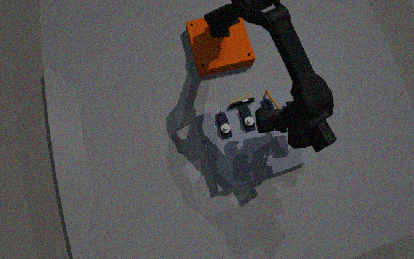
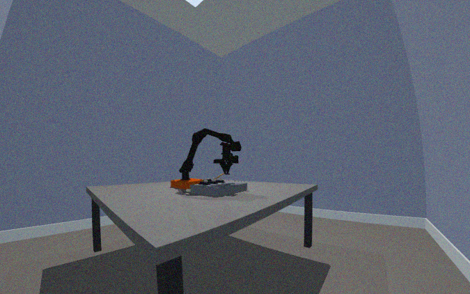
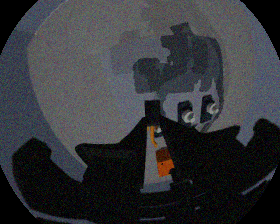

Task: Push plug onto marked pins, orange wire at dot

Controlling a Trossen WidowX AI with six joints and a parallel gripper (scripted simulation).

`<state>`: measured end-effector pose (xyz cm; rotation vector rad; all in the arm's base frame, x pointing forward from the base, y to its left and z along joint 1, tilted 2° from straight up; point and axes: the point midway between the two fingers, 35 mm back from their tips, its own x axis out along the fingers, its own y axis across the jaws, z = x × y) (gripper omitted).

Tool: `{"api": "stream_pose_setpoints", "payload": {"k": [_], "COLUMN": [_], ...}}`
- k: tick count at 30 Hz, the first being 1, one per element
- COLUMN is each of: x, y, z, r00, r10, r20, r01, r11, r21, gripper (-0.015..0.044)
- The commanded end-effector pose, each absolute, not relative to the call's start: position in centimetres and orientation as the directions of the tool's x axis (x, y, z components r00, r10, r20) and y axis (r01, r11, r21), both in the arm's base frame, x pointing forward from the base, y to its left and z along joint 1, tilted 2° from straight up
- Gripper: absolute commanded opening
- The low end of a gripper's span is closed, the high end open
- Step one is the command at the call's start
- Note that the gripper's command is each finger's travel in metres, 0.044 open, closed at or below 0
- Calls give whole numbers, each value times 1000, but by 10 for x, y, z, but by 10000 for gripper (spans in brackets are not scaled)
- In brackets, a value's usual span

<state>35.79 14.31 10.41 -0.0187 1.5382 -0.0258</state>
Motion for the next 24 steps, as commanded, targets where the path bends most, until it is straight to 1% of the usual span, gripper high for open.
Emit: {"api": "stream_pose_setpoints", "payload": {"k": [1,24], "x": [346,266], "y": [130,74], "z": [114,119], "r00": [47,41], "r10": [-26,-31], "r20": [-999,-999], "r01": [-14,-104], "r11": [1000,994], "r21": [-27,-35], "gripper": [0,0]}}
